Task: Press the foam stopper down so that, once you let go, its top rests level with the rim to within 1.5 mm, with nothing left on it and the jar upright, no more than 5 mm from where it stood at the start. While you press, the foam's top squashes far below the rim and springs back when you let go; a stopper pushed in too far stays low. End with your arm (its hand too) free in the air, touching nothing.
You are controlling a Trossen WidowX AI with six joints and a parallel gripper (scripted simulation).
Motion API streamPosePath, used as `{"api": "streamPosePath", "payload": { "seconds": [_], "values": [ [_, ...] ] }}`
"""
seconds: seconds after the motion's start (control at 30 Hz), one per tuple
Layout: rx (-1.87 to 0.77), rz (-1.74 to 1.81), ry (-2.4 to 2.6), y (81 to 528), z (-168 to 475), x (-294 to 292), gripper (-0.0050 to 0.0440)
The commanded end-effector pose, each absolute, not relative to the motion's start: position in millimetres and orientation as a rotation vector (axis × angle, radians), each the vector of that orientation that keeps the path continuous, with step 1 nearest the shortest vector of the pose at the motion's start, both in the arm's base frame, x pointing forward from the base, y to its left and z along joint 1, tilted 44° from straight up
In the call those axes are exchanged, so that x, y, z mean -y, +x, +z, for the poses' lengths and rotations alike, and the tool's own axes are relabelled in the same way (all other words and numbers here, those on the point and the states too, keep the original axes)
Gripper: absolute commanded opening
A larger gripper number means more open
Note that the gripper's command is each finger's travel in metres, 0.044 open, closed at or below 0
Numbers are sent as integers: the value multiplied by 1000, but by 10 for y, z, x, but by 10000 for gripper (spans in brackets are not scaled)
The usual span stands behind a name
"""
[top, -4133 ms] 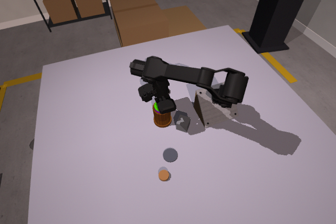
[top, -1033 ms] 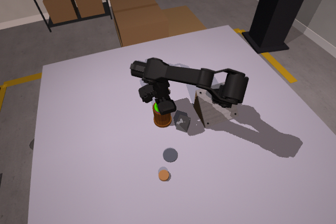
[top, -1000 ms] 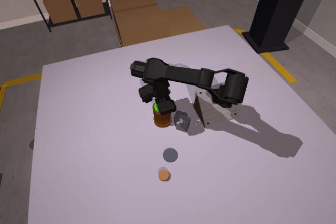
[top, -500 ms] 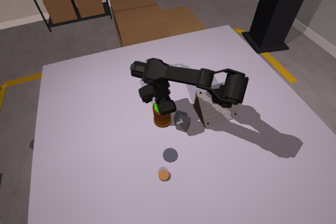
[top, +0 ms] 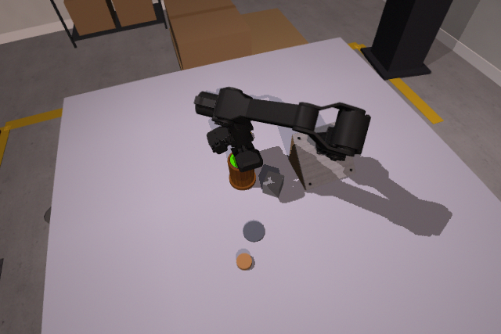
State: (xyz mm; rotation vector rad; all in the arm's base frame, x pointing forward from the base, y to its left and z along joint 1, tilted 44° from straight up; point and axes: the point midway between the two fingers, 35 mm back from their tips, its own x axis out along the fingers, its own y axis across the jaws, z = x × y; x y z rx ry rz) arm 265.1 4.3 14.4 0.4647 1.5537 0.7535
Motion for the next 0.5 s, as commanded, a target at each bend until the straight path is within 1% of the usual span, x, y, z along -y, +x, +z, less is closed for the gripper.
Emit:
{"api": "streamPosePath", "payload": {
  "seconds": [0.0,0.47],
  "values": [
    [-1564,757,464,2626,125,-74,0],
    [-1564,757,464,2624,116,-82,0]
  ]
}}
